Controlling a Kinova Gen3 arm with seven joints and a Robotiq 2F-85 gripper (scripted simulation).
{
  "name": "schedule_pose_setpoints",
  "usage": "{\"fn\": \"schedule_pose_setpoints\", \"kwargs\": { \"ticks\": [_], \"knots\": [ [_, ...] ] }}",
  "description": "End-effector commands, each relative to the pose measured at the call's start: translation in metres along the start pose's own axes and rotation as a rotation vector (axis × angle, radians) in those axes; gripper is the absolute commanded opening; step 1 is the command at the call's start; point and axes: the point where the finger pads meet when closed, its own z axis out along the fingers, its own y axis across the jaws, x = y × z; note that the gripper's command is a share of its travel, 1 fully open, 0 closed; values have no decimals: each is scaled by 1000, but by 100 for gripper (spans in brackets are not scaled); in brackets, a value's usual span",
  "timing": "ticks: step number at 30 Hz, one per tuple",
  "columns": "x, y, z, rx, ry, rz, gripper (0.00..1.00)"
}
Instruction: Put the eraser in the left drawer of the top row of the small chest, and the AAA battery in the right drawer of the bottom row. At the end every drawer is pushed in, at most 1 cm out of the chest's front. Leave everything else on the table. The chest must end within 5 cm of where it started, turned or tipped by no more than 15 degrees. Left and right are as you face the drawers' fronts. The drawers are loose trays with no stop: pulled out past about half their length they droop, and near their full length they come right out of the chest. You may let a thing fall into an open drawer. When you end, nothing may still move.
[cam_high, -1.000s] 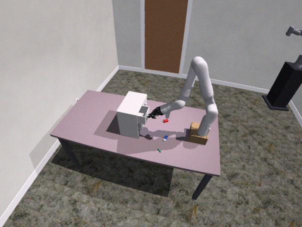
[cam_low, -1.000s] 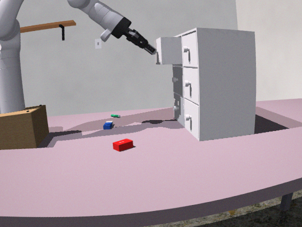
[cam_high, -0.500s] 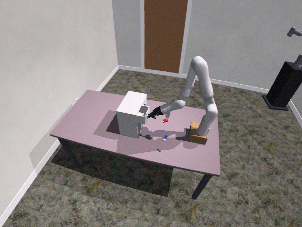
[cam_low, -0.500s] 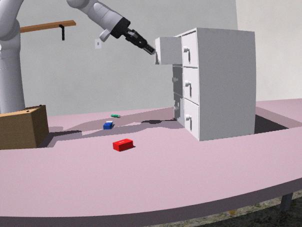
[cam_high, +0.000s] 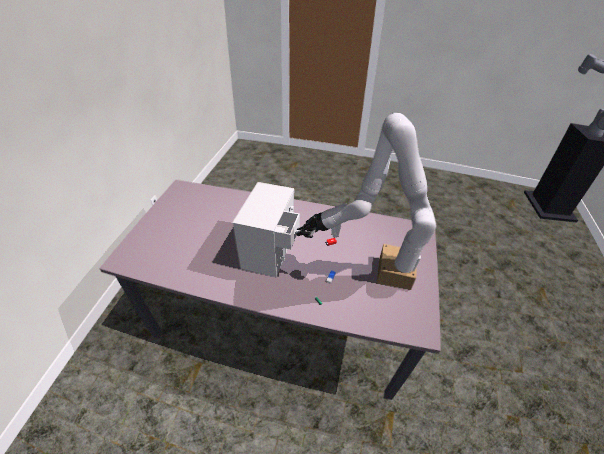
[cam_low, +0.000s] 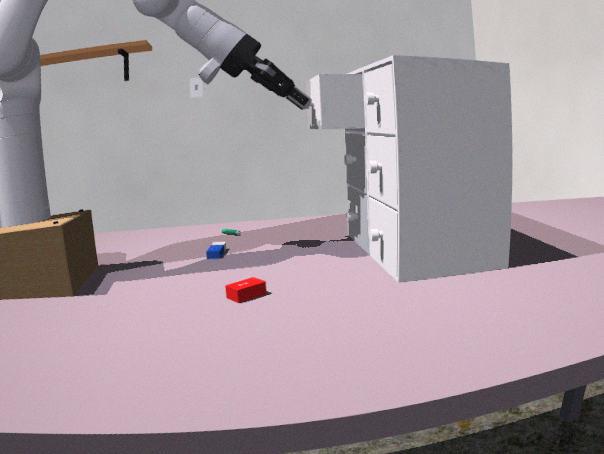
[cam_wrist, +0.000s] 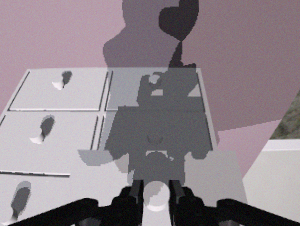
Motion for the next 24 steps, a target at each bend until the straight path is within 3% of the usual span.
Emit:
{"fn": "schedule_pose_setpoints", "kwargs": {
  "ticks": [1, 7, 15, 24],
  "knots": [
    [-1, 0, 0, 0, -2, 0, 25],
    [-1, 0, 0, 0, -2, 0, 33],
    [0, 0, -2, 0, -2, 0, 33],
    [21, 0, -26, 0, -2, 0, 33]
  ]
}}
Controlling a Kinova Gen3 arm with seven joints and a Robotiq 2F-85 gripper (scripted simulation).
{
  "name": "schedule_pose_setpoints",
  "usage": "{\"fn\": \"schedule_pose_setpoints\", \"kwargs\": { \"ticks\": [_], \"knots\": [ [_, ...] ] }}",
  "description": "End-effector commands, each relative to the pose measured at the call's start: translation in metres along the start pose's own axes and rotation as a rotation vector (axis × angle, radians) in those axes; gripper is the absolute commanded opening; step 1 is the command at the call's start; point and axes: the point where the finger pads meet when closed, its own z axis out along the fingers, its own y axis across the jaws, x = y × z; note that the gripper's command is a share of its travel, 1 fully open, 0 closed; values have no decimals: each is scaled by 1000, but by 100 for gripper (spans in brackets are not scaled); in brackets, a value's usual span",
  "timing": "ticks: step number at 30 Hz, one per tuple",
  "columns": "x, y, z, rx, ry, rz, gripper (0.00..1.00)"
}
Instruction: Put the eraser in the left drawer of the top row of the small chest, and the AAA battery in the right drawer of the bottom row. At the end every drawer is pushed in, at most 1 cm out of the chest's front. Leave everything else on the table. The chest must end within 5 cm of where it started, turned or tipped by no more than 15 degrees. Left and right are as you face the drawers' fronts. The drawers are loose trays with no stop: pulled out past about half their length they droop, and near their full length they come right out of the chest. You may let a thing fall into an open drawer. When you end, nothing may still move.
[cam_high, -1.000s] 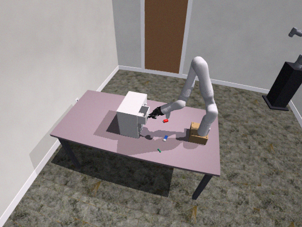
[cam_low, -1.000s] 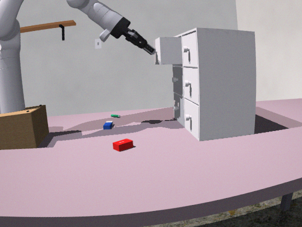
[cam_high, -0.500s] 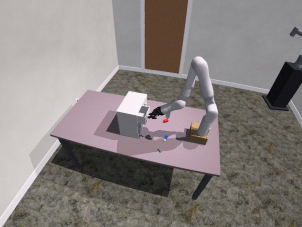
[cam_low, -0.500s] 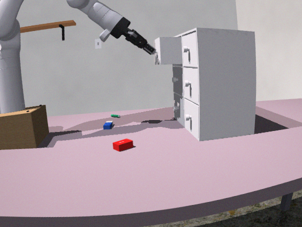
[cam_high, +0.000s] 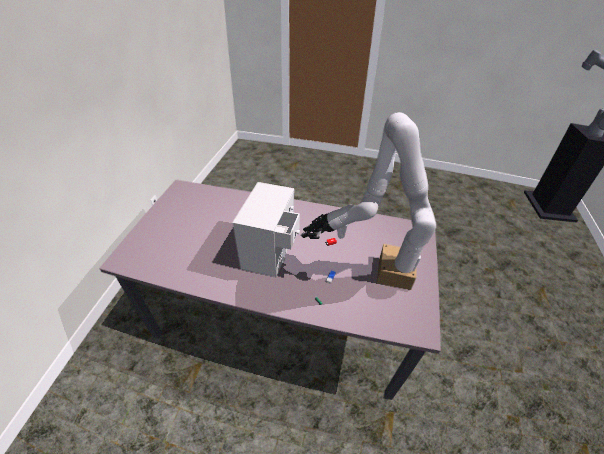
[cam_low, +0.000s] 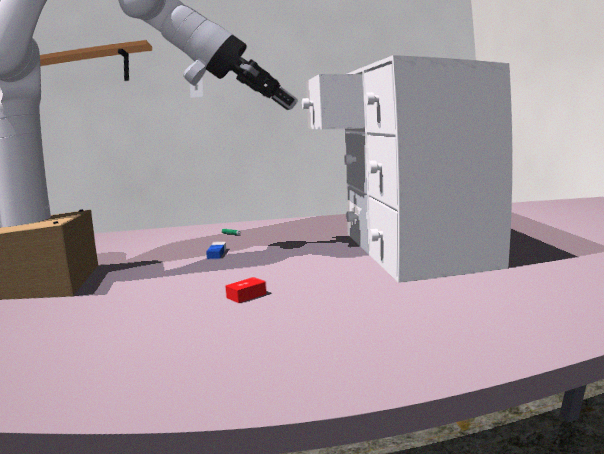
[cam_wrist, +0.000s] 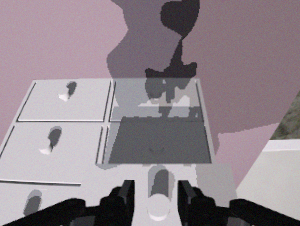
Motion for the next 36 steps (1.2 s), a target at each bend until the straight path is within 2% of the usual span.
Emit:
{"fn": "schedule_pose_setpoints", "kwargs": {
  "ticks": [1, 7, 20, 30, 32, 36],
  "knots": [
    [9, 2, -12, -4, 1, -7, 33],
    [16, 2, -20, -7, 20, -5, 33],
    [14, 2, -26, -8, 24, 3, 33],
    [5, 2, -53, -11, 25, 3, 33],
    [5, 2, -53, -11, 25, 3, 33],
    [0, 2, -69, -19, 27, -5, 33]
  ]
}}
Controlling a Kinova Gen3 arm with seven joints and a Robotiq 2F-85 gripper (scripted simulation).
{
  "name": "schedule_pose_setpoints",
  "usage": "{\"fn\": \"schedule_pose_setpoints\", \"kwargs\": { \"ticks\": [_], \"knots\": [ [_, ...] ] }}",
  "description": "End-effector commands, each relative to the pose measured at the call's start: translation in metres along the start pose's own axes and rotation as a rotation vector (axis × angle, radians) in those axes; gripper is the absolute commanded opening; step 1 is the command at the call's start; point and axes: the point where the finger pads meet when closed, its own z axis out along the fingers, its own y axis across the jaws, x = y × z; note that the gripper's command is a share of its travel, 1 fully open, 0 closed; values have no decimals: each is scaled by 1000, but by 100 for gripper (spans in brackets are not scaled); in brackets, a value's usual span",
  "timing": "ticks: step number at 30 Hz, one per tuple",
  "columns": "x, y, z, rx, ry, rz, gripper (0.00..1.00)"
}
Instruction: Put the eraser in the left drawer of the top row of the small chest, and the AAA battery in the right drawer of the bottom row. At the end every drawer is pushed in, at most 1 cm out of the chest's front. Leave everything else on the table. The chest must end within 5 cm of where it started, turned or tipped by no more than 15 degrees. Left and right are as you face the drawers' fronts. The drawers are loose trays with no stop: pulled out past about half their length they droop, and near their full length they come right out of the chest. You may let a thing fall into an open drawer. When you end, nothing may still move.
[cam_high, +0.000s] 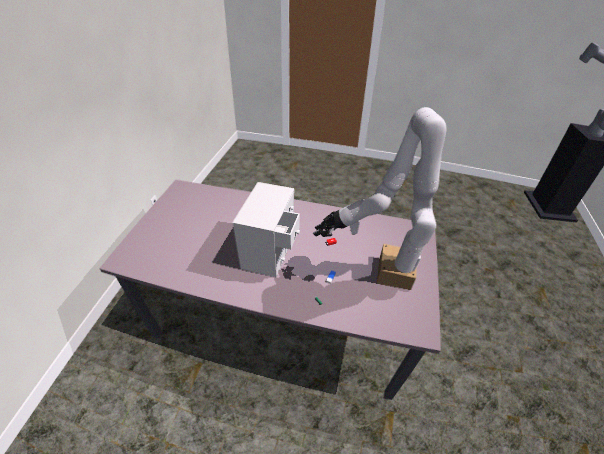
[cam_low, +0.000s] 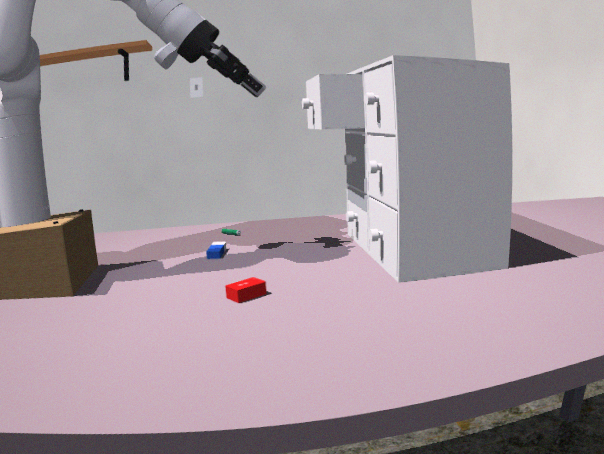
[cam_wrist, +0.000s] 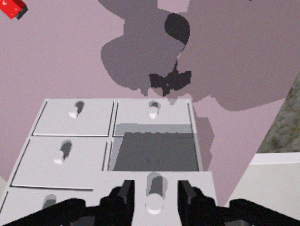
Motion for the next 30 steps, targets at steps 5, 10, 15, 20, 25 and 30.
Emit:
{"fn": "schedule_pose_setpoints", "kwargs": {
  "ticks": [5, 10, 15, 20, 25, 30],
  "knots": [
    [-18, 1, -33, -11, -35, 3, 33],
    [-21, 1, -46, -16, -42, 3, 33],
    [-23, 1, -50, -18, -45, 3, 33],
    [-24, 1, -54, -19, -48, 2, 33],
    [-24, 1, -55, -19, -48, 2, 33],
    [-24, 1, -55, -19, -48, 2, 33]
  ]
}}
